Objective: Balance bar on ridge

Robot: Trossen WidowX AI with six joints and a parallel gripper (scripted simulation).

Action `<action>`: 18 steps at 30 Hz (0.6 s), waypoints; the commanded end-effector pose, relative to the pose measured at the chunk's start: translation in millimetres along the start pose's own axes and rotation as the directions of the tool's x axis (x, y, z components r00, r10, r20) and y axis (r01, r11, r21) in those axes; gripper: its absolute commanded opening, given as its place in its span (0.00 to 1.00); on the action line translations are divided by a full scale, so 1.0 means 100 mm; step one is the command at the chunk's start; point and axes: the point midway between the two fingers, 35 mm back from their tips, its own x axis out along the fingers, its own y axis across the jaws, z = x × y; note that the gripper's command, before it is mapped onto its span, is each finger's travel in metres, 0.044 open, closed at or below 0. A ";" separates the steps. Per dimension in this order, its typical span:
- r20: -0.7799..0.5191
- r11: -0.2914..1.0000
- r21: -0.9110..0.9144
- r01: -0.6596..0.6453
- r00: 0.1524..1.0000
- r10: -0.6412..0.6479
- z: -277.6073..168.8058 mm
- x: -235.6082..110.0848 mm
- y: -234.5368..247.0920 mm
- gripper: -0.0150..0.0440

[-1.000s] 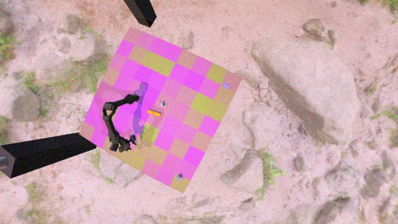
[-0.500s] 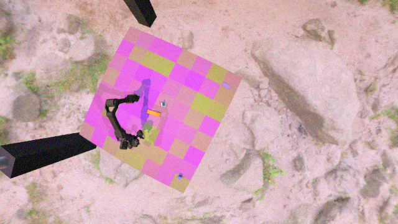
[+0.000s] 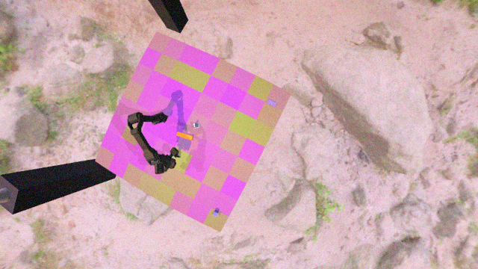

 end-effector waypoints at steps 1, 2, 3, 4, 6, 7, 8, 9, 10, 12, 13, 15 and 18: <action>-0.044 1.000 -0.019 -0.018 0.999 0.017 -0.04 -0.02 0.22 0.79; -0.055 0.999 -0.025 -0.023 0.998 0.022 -0.04 -0.02 0.27 0.79; -0.066 0.999 -0.032 -0.028 0.997 0.026 -0.05 -0.03 0.33 0.79; -0.077 0.999 -0.038 -0.033 0.997 0.030 -0.06 -0.03 0.38 0.79; -0.100 0.998 -0.052 -0.042 0.994 0.037 -0.08 -0.05 0.49 0.79; -0.111 0.997 -0.058 -0.047 0.993 0.040 -0.10 -0.05 0.54 0.79; -0.122 0.997 -0.065 -0.051 0.992 0.043 -0.11 -0.06 0.59 0.79; -0.134 0.996 -0.072 -0.056 0.990 0.046 -0.12 -0.07 0.64 0.79; -0.145 0.995 -0.079 -0.060 0.988 0.048 -0.14 -0.08 0.69 0.79; -0.168 0.993 -0.093 -0.068 0.985 0.051 -0.17 -0.10 0.79 0.79; -0.179 0.992 -0.101 -0.072 0.982 0.053 -0.19 -0.11 0.84 0.79; -0.201 0.990 -0.116 -0.079 0.978 0.054 -0.22 -0.13 0.93 0.79; -0.235 0.986 -0.139 -0.089 0.971 0.055 -0.29 -0.16 1.07 0.79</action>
